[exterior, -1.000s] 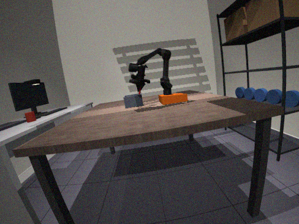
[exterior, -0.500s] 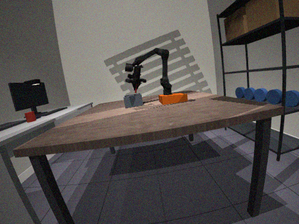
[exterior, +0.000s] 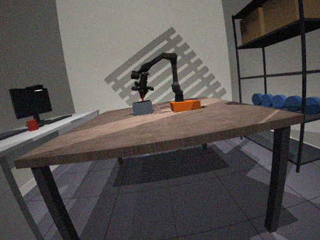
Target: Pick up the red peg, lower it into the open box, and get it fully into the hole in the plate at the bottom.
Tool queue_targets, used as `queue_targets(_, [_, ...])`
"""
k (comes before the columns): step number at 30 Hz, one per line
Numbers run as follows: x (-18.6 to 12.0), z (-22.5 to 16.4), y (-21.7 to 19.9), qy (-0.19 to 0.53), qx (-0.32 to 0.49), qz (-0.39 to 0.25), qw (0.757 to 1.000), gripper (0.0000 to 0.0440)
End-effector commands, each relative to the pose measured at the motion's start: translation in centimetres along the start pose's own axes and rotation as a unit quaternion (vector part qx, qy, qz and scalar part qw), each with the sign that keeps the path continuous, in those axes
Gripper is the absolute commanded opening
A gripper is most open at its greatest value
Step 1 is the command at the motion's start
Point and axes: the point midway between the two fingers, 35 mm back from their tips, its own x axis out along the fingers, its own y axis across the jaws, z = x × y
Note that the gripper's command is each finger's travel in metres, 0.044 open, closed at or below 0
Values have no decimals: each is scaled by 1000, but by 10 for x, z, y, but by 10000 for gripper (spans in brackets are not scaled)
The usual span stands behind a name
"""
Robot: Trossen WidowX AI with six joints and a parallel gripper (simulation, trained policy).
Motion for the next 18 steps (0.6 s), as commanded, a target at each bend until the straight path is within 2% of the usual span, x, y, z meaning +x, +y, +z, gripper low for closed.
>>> queue_targets(1, [7, 9, 1, 5, 8, 2, 1000, 5])
queue_targets(11, [37, 14, -2, 28, 16, -10, 999, 12])
queue_targets(13, [44, 14, -4, 33, 13, -14, 999, 41])
queue_targets(18, [56, 14, -7, 43, -2, -26, 999, 150])
